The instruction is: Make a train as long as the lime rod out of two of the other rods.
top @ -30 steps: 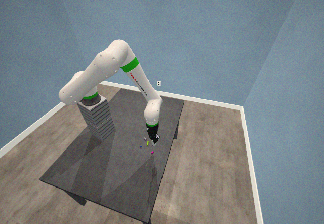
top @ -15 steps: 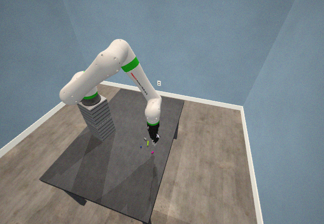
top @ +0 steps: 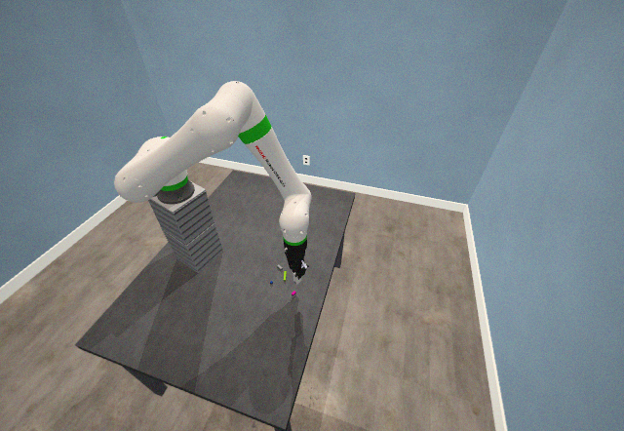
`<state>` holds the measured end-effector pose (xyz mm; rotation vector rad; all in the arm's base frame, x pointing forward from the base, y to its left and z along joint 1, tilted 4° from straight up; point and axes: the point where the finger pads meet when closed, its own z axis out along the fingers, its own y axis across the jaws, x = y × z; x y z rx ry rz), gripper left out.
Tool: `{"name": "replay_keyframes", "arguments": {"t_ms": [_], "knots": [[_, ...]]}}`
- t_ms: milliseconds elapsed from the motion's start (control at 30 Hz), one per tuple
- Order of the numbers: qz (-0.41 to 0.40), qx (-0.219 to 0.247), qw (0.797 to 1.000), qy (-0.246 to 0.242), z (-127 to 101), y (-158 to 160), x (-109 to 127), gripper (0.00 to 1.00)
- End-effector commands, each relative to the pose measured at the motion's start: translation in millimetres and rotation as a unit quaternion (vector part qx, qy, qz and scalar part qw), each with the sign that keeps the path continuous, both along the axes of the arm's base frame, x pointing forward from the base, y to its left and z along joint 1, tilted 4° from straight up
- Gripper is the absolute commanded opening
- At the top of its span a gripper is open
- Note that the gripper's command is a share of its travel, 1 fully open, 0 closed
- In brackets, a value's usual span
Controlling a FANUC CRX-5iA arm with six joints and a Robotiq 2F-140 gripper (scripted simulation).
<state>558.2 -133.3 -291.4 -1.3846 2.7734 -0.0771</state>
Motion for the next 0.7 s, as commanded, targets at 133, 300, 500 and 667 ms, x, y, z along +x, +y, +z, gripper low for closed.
{"name": "replay_keyframes", "arguments": {"t_ms": [133, 300, 500, 667], "knots": [[0.000, 0.000, 1.000, 0.000, -29.5, -0.7, 2.0, 0.03], [0.000, 0.000, 1.000, 0.000, -49.2, -1.1, 3.2, 0.03], [0.000, 0.000, 1.000, 0.000, -59.3, -1.4, 3.8, 0.03], [0.000, 0.000, 1.000, 0.000, -63.8, -1.5, 4.1, 0.03]]}}
